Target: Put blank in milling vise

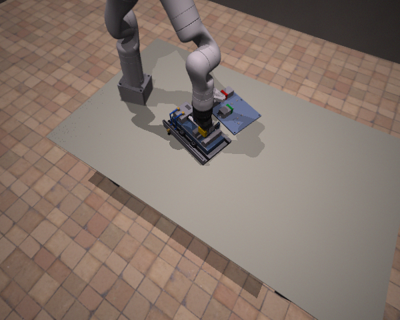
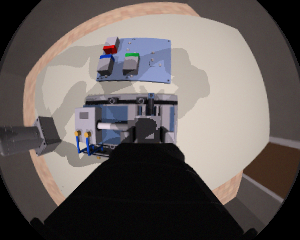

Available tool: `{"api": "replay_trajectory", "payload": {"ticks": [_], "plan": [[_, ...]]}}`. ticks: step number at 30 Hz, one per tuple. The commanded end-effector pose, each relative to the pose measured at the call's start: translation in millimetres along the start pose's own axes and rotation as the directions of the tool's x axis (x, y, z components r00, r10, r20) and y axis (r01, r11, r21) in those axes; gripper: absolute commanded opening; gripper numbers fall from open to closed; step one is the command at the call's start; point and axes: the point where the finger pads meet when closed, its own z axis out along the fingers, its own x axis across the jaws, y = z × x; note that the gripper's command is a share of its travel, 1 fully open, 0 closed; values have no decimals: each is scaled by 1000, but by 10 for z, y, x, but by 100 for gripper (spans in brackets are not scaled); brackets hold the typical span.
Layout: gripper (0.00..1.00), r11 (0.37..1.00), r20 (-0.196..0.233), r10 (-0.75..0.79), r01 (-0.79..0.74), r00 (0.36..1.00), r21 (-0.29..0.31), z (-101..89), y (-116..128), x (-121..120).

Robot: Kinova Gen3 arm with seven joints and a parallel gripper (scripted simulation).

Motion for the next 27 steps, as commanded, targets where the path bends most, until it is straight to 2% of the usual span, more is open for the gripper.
{"api": "replay_trajectory", "payload": {"ticks": [1, 27], "plan": [[0, 1000, -2, 12, -12, 1000, 0, 6, 2, 7], [0, 1000, -2, 5, -5, 1000, 0, -2, 1, 7]]}}
